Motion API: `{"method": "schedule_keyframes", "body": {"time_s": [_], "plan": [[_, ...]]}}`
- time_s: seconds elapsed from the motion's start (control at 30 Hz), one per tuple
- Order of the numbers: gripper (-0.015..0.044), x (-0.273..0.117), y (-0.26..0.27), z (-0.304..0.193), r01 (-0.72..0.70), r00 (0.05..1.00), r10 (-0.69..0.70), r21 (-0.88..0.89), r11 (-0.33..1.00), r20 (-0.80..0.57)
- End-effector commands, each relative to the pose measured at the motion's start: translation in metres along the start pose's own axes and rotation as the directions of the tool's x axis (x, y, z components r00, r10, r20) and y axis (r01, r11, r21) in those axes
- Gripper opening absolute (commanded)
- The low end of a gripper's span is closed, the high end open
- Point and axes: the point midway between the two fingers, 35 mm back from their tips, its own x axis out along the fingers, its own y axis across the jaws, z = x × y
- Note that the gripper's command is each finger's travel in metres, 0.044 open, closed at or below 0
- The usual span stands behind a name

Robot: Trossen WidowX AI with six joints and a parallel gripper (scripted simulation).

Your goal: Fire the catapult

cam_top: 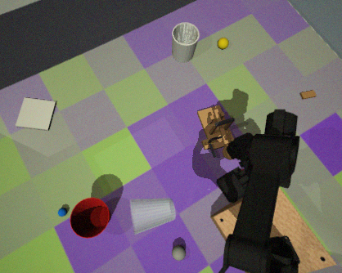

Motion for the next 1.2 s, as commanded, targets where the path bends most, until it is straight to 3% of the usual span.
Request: {"method": "schedule_keyframes", "body": {"time_s": [0.0, 1.17], "plan": [[0.0, -0.004, 0.0, 0.0, -0.003, 1.0, 0.003, -0.003, 1.0, -0.015], [0.0, 0.036, -0.036, 0.081, 0.0, 0.939, 0.075, 0.217, 0.976, -0.335]]}}
